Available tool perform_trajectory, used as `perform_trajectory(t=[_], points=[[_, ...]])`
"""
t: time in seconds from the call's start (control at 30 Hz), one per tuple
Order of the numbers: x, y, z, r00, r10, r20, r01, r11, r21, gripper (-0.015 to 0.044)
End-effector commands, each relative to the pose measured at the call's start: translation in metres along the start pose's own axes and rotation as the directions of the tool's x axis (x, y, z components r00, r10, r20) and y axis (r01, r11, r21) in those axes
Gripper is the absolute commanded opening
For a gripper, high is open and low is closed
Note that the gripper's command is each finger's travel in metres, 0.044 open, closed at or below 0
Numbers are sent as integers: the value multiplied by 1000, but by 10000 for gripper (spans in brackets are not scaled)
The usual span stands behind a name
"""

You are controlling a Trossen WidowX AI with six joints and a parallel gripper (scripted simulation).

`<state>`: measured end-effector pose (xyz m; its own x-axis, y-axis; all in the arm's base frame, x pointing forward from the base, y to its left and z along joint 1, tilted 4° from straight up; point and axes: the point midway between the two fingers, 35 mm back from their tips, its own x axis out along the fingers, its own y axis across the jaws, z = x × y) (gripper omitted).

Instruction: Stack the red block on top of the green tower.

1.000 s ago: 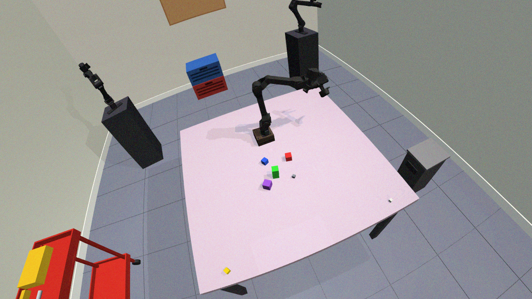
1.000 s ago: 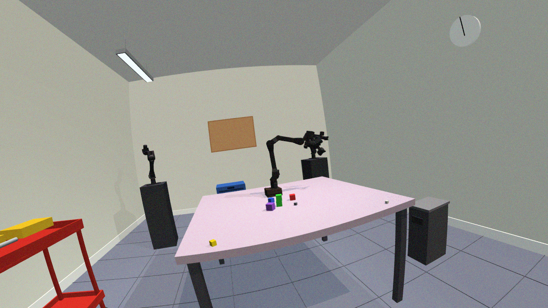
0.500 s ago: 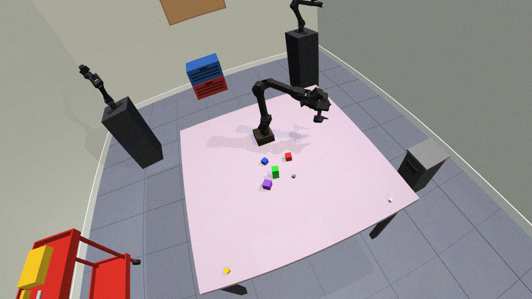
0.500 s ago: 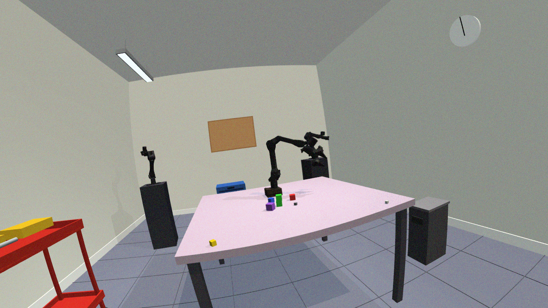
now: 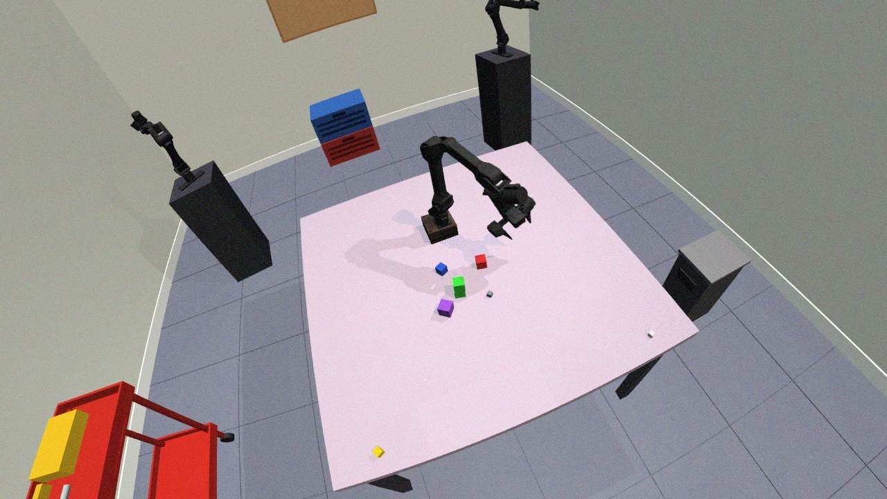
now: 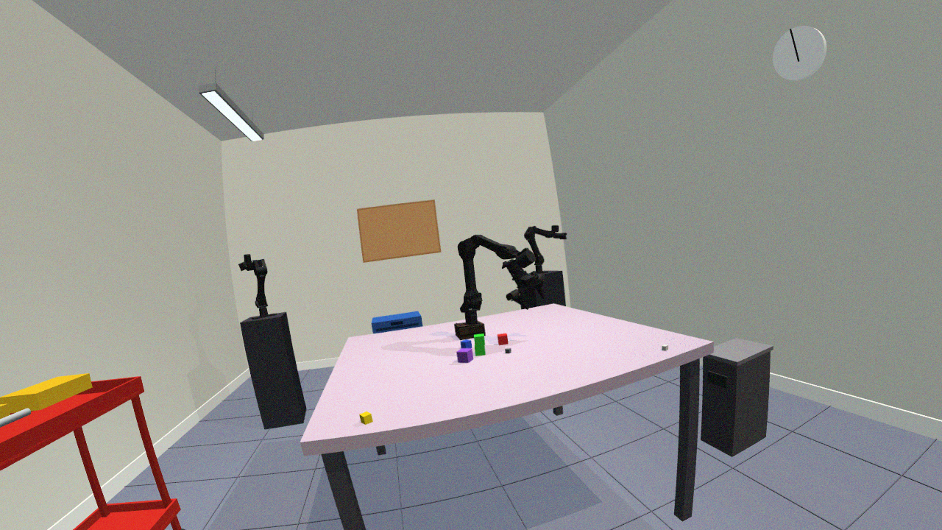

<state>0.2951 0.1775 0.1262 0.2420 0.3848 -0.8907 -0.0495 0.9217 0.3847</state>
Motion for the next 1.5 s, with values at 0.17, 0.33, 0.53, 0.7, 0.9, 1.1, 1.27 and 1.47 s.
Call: perform_trajectory(t=[0.17,0.33,0.53,0.7,0.9,1.1,1.27,1.47], points=[[-8,-97,-20,961,-237,-140,262,945,198,440],[-21,-141,-41,913,-325,-247,389,877,284,440],[-24,-145,-45,906,-333,-262,404,867,293,440],[-13,-148,-47,906,-333,-262,404,867,293,440],[23,-161,-58,906,-333,-262,404,867,293,440],[28,-161,-61,906,-333,-263,404,867,293,440],[34,-163,-62,906,-333,-263,404,867,293,440],[43,-166,-64,906,-333,-263,404,867,293,440]])
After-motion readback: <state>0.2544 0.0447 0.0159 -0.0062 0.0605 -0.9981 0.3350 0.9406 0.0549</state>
